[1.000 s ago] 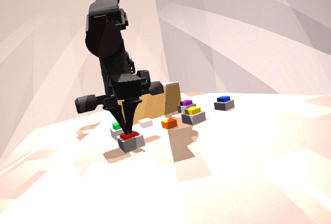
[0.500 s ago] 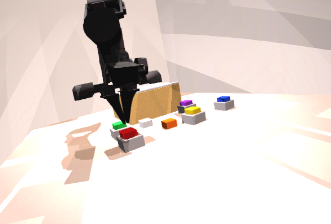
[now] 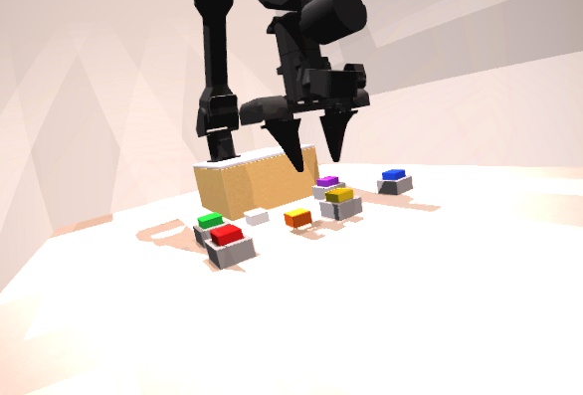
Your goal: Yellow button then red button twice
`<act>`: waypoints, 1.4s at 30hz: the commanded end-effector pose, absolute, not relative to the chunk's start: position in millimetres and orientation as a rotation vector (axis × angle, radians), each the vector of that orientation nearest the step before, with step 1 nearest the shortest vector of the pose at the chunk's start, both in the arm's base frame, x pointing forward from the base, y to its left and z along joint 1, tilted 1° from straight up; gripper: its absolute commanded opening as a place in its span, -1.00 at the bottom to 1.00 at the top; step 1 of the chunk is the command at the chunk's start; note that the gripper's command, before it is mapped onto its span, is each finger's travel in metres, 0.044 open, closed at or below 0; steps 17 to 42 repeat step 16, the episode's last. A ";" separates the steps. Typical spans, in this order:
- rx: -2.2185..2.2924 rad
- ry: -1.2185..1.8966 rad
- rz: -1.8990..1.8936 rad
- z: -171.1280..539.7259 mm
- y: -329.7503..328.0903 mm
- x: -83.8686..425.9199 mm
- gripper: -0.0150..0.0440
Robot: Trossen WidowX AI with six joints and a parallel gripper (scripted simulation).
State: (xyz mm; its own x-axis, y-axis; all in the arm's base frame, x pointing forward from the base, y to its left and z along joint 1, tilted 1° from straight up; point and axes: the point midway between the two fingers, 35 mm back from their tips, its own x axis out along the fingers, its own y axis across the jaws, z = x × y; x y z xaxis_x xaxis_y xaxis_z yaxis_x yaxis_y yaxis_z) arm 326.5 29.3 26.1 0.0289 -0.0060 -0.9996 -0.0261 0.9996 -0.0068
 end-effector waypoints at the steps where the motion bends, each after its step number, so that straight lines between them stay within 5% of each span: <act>1: -0.016 1.539 0.016 40.0 96.0 310.0 0.86; 10: -0.009 1.544 0.023 61.7 205.8 240.2 0.86; 42: -0.009 1.544 0.023 62.1 207.7 238.2 0.86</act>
